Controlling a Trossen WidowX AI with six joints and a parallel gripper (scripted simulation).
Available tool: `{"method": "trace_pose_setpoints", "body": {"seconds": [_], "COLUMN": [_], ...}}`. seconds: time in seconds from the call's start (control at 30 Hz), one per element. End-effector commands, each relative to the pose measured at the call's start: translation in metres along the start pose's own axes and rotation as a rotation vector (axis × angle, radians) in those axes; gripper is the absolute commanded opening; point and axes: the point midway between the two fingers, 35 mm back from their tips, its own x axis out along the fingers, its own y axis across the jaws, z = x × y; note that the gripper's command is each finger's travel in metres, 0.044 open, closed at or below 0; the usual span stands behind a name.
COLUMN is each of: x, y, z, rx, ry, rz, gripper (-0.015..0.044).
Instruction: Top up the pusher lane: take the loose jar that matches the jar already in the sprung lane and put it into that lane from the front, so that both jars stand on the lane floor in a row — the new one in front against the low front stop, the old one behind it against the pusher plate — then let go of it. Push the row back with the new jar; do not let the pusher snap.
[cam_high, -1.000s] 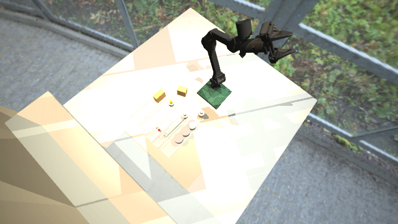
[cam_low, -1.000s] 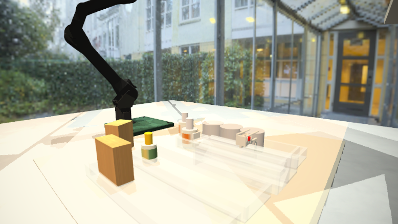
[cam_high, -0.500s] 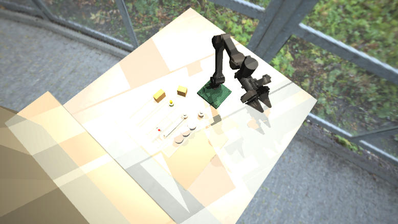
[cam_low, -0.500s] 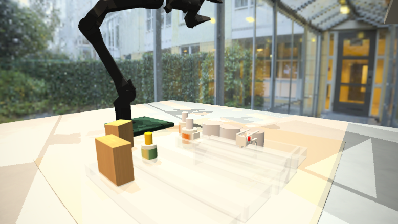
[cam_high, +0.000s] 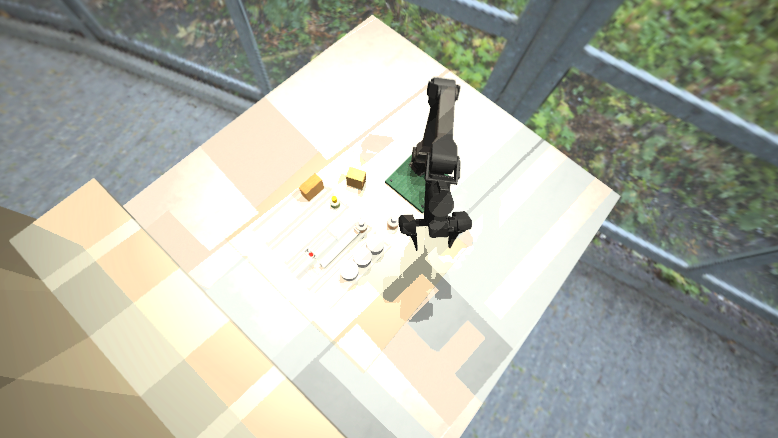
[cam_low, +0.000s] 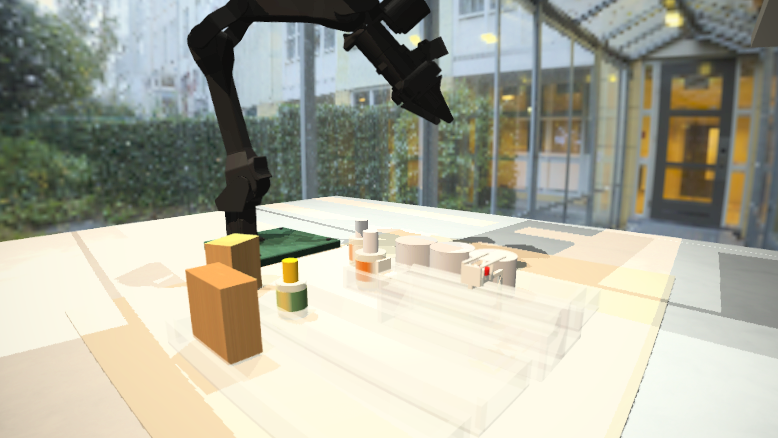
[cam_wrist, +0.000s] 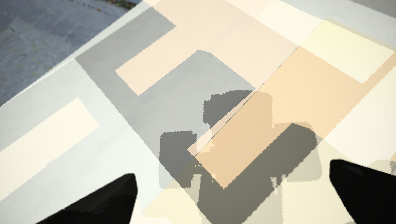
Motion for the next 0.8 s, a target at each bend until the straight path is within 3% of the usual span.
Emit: {"method": "trace_pose_setpoints", "body": {"seconds": [0.0,0.27,0.63,0.77], "x": [0.016,0.000,-0.003,0.016], "y": [-0.043,-0.083,-0.082,-0.083], "z": [-0.063,-0.162,-0.166,-0.183], "rx": [0.296,0.751,0.760,0.760], "ry": [0.273,0.679,0.688,0.688], "rz": [-0.113,-0.315,-0.319,-0.319], "gripper": [0.0440,0.0440,0.0440,0.0440]}}
